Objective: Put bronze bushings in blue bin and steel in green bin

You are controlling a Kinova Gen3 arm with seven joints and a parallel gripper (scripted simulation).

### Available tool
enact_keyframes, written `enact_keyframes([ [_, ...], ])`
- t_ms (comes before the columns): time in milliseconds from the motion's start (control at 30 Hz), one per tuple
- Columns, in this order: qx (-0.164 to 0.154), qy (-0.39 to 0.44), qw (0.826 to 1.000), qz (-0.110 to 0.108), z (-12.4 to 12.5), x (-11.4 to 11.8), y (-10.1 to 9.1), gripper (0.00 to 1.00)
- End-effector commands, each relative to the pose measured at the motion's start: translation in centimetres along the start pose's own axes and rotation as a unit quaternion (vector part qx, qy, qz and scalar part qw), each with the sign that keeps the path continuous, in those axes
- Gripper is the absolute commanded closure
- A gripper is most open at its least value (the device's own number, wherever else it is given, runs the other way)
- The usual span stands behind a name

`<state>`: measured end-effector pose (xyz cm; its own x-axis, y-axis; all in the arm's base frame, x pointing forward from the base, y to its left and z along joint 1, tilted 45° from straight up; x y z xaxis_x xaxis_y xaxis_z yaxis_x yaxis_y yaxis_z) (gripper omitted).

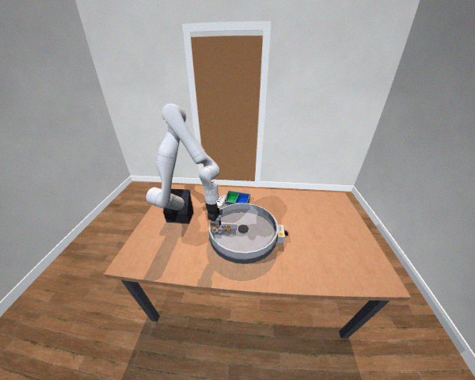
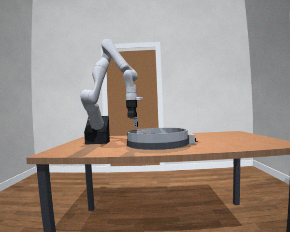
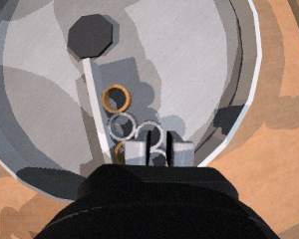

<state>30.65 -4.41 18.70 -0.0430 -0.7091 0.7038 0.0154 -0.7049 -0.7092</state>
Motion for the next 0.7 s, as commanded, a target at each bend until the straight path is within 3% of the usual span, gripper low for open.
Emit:
enact_keyframes([
  [0, 0.001, 0.000, 1.000, 0.000, 0.0, 0.0, 0.0, 0.60],
  [667, 0.000, 0.000, 1.000, 0.000, 0.0, 0.0, 3.2, 0.60],
])
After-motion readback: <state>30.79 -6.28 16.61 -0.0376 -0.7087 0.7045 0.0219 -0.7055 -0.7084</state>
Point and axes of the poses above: the point where the finger pads meet when closed, its own y axis out along the fingers, its own x axis across the jaws, z = x × y, the point moved 9 cm from there along -y, back along the fingers, and after that the axes turned 12 degrees about -y, right-handed, at the moved point
